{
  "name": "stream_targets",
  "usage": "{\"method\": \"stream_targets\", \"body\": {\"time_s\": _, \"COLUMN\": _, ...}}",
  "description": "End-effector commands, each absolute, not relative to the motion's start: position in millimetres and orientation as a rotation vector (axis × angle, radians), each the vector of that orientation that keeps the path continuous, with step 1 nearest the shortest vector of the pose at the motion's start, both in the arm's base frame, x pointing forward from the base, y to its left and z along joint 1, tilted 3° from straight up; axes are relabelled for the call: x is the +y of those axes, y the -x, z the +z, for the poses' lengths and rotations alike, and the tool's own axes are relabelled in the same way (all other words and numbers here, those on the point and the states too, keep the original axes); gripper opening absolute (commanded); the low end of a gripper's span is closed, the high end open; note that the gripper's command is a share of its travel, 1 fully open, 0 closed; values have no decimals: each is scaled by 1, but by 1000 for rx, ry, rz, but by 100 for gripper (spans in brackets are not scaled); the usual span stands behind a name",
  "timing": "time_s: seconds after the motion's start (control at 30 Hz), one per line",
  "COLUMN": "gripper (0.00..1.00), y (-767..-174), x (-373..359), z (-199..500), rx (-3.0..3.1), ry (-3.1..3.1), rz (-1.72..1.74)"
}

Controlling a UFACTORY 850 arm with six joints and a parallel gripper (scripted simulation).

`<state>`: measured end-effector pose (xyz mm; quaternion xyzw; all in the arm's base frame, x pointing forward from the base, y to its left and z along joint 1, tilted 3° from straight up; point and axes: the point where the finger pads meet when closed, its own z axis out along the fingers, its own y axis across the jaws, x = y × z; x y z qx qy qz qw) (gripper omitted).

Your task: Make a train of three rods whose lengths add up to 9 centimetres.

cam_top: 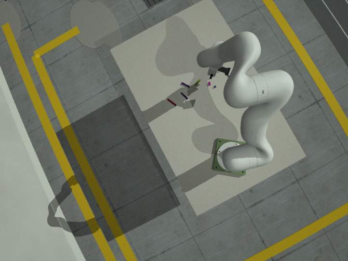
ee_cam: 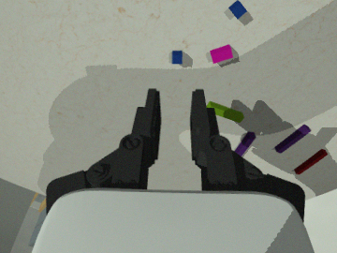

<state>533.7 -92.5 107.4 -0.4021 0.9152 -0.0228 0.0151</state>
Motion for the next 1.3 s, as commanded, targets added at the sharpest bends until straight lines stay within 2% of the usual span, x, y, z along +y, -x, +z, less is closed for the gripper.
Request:
{"method": "stream_targets", "body": {"time_s": 0.0, "gripper": 24, "y": -534, "x": -92, "z": 118, "rx": 2847, "ry": 1251, "rz": -72}}
{"method": "stream_targets", "body": {"time_s": 0.1, "gripper": 24, "y": -534, "x": -92, "z": 118, "rx": 2847, "ry": 1251, "rz": -72}}
{"method": "stream_targets", "body": {"time_s": 0.13, "gripper": 100, "y": -534, "x": -92, "z": 118, "rx": 2847, "ry": 1251, "rz": -72}}
{"method": "stream_targets", "body": {"time_s": 0.97, "gripper": 100, "y": -533, "x": -92, "z": 118, "rx": 2853, "ry": 1237, "rz": -72}}
{"method": "stream_targets", "body": {"time_s": 1.27, "gripper": 100, "y": -526, "x": -94, "z": 115, "rx": 2977, "ry": 878, "rz": -65}}
